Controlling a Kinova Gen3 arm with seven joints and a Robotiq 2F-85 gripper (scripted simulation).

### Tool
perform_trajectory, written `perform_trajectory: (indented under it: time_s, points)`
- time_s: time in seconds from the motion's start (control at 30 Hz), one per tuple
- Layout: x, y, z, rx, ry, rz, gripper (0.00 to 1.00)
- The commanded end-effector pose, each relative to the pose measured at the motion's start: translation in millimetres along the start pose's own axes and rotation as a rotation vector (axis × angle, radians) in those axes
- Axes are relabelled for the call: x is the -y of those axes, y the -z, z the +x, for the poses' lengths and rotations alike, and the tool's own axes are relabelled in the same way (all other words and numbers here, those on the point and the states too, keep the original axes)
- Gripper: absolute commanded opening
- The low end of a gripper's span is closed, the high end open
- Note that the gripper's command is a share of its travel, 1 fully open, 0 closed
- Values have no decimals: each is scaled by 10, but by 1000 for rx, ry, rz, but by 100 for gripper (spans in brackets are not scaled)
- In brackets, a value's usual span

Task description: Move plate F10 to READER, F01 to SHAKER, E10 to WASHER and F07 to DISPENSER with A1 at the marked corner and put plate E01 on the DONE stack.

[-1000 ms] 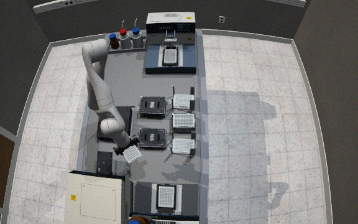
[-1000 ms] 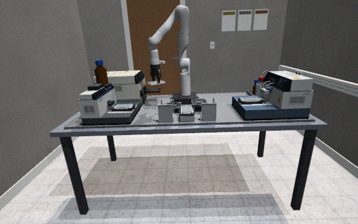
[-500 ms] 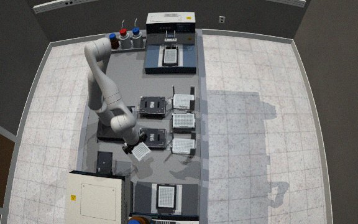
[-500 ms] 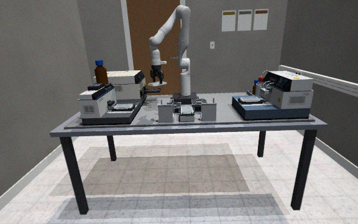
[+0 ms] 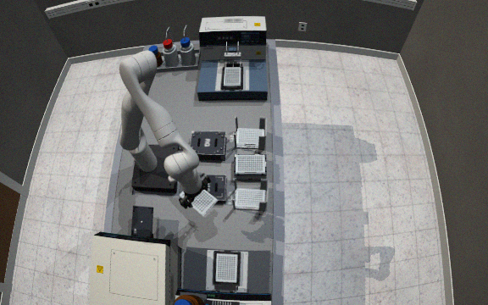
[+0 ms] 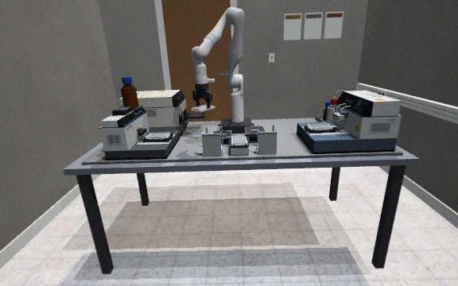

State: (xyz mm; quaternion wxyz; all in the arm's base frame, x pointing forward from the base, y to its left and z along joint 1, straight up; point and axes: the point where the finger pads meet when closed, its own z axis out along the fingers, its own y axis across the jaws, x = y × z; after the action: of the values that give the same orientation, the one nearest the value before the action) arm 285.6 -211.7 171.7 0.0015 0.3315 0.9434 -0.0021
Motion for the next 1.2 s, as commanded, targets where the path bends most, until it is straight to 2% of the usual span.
perform_trajectory:
  time_s: [0.0, 0.1, 1.17]
  points:
    - [-116, -5, -62, -6, 48, 1, 94]
    - [-133, -5, -78, -6, 60, 3, 94]
    - [-943, -10, -591, -7, 347, 3, 94]
